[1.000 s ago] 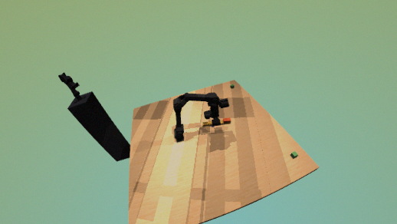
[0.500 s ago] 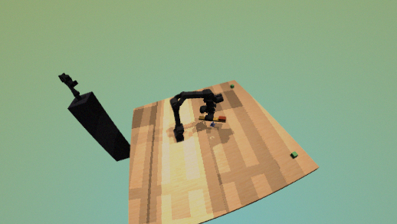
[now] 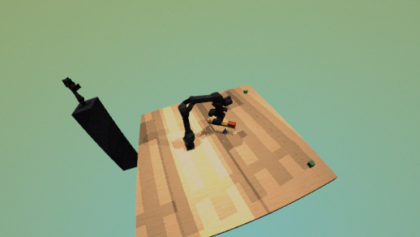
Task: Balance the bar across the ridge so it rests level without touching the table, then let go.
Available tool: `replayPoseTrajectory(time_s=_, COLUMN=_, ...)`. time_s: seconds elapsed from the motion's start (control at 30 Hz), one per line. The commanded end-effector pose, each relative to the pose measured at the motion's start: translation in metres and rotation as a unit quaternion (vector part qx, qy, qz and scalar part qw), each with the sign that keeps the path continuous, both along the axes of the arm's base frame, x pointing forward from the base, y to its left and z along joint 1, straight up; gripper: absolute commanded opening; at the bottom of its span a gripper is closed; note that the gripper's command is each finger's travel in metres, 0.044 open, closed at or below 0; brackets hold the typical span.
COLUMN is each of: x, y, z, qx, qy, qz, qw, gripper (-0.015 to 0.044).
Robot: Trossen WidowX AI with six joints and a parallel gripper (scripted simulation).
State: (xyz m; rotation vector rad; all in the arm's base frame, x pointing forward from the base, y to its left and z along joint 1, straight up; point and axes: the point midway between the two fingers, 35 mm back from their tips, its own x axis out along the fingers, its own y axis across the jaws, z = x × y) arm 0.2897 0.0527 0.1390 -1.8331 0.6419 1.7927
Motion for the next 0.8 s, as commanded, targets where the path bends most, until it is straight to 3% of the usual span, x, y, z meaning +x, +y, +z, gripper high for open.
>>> replayPoseTrajectory(time_s=0.0, x=0.000, y=0.002, z=-0.005, qx=-0.001, qy=-0.001, qz=-0.004, qw=1.000, gripper=0.0000)
replayPoseTrajectory(time_s=0.77, x=0.002, y=0.003, z=-0.042, qx=-0.001, qy=-0.001, qz=-0.004, qw=1.000, gripper=0.0000)
